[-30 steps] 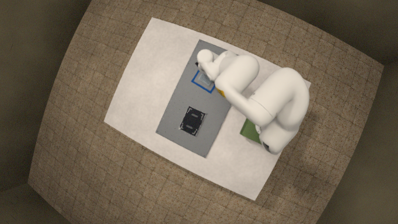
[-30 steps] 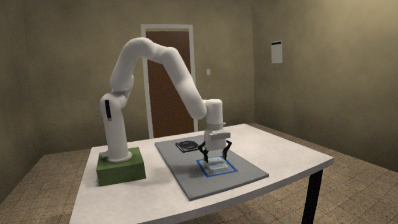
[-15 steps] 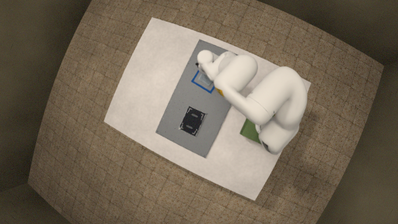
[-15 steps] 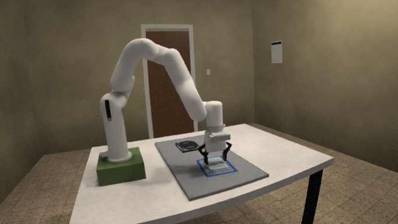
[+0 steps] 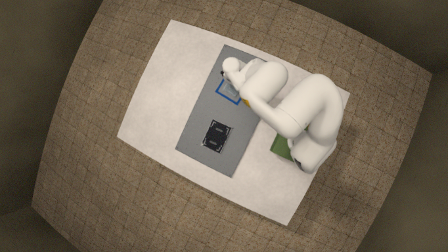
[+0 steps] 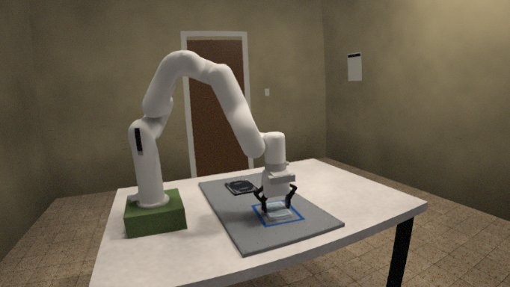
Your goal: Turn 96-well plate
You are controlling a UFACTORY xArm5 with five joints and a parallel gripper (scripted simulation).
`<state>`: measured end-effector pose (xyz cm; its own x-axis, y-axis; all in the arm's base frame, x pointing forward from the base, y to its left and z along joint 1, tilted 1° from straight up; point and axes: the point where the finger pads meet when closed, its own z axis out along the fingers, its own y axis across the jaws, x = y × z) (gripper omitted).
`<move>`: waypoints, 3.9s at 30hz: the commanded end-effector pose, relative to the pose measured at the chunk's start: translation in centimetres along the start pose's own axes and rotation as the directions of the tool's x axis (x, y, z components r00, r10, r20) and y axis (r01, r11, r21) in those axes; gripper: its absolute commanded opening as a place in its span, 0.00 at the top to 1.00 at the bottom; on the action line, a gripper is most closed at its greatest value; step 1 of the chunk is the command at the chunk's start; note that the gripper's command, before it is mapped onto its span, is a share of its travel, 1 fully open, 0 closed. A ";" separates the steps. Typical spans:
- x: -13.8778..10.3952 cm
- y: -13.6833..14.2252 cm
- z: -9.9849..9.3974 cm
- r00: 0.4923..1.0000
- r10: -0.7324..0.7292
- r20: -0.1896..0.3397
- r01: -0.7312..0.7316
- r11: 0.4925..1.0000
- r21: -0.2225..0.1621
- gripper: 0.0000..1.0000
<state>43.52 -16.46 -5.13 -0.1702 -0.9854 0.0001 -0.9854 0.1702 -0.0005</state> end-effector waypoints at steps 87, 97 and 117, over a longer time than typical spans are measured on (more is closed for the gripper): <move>0.0 -0.2 -1.0 1.000 0.000 -0.011 0.000 1.000 0.002 1.00; 0.0 -0.2 -1.5 1.000 0.000 -0.011 0.000 1.000 0.002 1.00; 0.0 -0.2 -2.8 1.000 0.000 -0.011 0.000 1.000 0.002 1.00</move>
<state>43.49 -16.42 -2.92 -0.1702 -0.9854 -0.0001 -0.9854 0.1702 0.0005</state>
